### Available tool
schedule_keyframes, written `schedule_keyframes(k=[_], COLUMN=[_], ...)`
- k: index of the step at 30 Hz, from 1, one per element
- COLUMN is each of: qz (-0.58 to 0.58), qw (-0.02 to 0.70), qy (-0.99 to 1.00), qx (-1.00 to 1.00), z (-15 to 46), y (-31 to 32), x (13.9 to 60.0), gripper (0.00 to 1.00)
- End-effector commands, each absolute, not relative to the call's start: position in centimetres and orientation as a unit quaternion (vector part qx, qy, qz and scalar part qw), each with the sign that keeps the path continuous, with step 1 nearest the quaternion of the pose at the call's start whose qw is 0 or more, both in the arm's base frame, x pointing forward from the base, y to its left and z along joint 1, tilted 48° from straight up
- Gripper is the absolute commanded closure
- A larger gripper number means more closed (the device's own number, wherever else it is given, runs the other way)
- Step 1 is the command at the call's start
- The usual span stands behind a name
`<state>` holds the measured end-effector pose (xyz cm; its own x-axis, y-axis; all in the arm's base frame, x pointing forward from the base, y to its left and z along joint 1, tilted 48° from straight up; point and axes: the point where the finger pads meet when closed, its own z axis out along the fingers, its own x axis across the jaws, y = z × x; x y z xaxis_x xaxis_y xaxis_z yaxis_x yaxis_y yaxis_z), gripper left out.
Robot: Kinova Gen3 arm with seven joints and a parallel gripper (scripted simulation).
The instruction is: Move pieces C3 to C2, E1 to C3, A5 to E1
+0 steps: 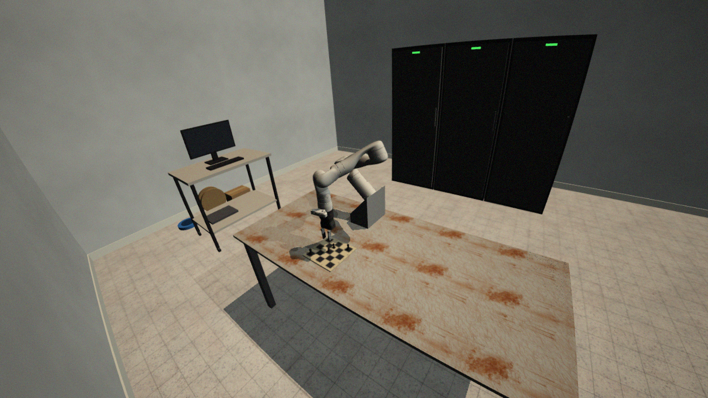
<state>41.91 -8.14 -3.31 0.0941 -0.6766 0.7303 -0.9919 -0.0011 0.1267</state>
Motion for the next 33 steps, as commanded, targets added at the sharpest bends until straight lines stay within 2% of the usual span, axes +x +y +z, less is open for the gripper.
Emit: schedule_keyframes(k=[1,33], qz=[0.247,0.247], qw=[0.319,0.319], qy=[-0.631,-0.632], qx=[0.662,0.662], z=[-3.4,-4.5], y=[-8.0,-9.2], x=[42.1,41.9], gripper=[0.32,0.32])
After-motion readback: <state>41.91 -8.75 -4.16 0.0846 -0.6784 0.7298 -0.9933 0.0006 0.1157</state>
